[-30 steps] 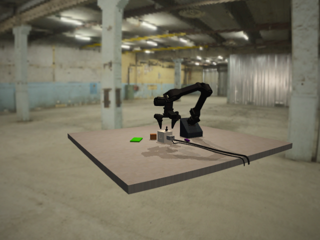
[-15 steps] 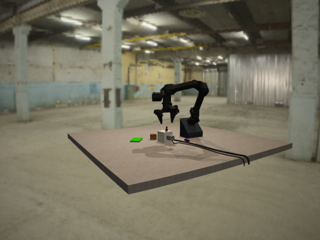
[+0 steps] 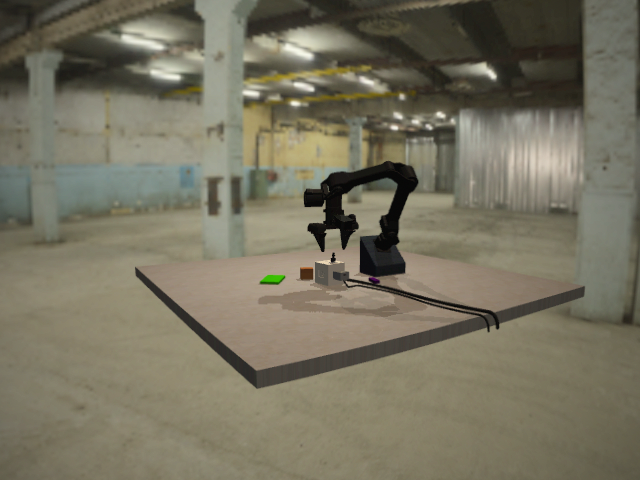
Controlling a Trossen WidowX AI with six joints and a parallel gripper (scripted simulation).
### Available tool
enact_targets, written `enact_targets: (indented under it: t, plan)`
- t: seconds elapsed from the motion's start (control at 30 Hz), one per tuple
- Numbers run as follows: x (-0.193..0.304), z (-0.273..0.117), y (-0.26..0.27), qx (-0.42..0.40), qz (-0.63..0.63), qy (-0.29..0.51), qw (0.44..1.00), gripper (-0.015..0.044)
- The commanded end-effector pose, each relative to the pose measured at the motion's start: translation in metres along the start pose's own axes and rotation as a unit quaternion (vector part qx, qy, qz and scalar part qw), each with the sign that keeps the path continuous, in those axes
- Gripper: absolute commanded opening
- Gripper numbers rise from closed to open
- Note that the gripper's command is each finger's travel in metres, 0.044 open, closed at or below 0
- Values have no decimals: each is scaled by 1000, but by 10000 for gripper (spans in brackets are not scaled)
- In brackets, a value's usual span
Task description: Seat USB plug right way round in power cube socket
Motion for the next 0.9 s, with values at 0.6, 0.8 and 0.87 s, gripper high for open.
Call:
enact_targets:
  t: [0.6, 0.8, 0.87]
  plan:
    - [0, 12, 0, 0, 0, 0, 1000, 282]
    - [0, 12, 0, 0, 0, 0, 1000, 125]
    - [0, 12, 0, 0, 0, 0, 1000, 72]
Point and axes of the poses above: the point midway between the two fingers, 35 mm back from their tips, its own z axis out along the fingers, its own y axis across the jaws, x = y × z, the point moved 5 cm from there along -z, back along the fingers, and after that the axes turned 8 degrees about z, right-handed, at the moved point
